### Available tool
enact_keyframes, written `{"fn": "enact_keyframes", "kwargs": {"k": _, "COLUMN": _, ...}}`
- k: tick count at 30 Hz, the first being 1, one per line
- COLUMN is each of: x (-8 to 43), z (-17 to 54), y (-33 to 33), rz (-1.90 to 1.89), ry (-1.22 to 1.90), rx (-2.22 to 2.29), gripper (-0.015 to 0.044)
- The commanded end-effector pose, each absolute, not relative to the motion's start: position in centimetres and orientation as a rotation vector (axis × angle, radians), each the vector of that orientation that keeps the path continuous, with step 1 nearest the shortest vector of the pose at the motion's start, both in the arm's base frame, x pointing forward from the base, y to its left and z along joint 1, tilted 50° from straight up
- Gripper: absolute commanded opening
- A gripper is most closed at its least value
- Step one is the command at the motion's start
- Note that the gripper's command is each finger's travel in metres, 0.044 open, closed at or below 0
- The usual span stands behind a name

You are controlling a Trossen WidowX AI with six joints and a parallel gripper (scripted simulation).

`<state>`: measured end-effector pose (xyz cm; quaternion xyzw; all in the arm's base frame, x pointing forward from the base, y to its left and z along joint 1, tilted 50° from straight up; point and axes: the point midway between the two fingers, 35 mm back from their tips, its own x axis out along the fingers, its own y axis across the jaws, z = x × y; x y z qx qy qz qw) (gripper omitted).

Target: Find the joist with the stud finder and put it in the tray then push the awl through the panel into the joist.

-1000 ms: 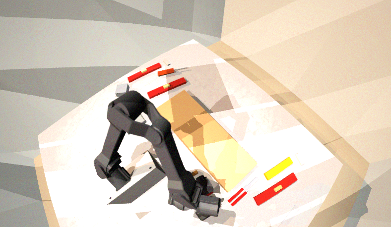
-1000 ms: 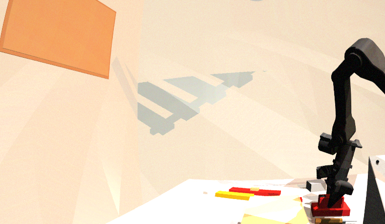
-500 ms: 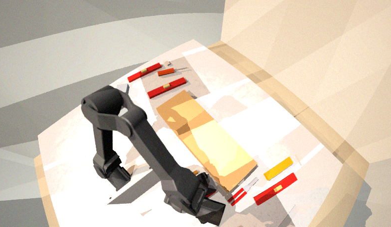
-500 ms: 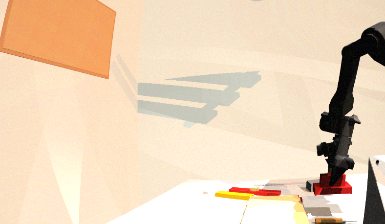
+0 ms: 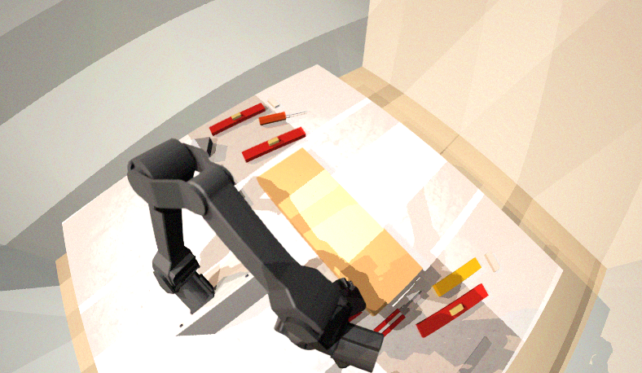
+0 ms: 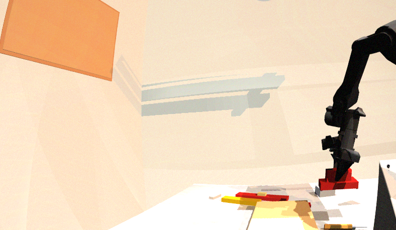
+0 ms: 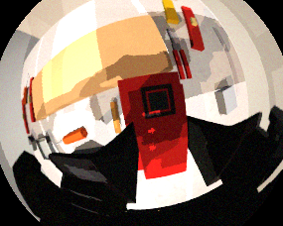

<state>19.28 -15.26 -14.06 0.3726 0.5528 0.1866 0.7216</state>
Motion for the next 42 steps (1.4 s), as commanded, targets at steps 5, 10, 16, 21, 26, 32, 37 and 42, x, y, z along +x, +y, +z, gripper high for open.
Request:
{"fn": "enact_keyframes", "kwargs": {"k": 5, "x": 22.9, "z": -14.3, "y": -17.2, "rz": 0.415, "ry": 1.205, "rx": 0.802, "gripper": 0.0000}}
{"fn": "enact_keyframes", "kwargs": {"k": 10, "x": 25.1, "z": -14.4, "y": -17.9, "rz": 0.422, "ry": 1.199, "rx": 0.793, "gripper": 0.0000}}
{"fn": "enact_keyframes", "kwargs": {"k": 16, "x": 27.8, "z": -14.4, "y": -18.5, "rz": 0.434, "ry": 1.192, "rx": 0.784, "gripper": 0.0000}}
{"fn": "enact_keyframes", "kwargs": {"k": 21, "x": 30.1, "z": -14.3, "y": -18.7, "rz": 0.445, "ry": 1.185, "rx": 0.777, "gripper": 0.0000}}
{"fn": "enact_keyframes", "kwargs": {"k": 26, "x": 32.3, "z": -14.2, "y": -18.8, "rz": 0.458, "ry": 1.179, "rx": 0.771, "gripper": 0.0000}}
{"fn": "enact_keyframes", "kwargs": {"k": 32, "x": 35.1, "z": -13.9, "y": -18.6, "rz": 0.477, "ry": 1.170, "rx": 0.765, "gripper": 0.0000}}
{"fn": "enact_keyframes", "kwargs": {"k": 37, "x": 35.7, "z": -13.8, "y": -18.5, "rz": 0.482, "ry": 1.168, "rx": 0.764, "gripper": 0.0000}}
{"fn": "enact_keyframes", "kwargs": {"k": 42, "x": 35.8, "z": -14.2, "y": -18.1, "rz": 0.481, "ry": 1.168, "rx": 0.764, "gripper": 0.0000}}
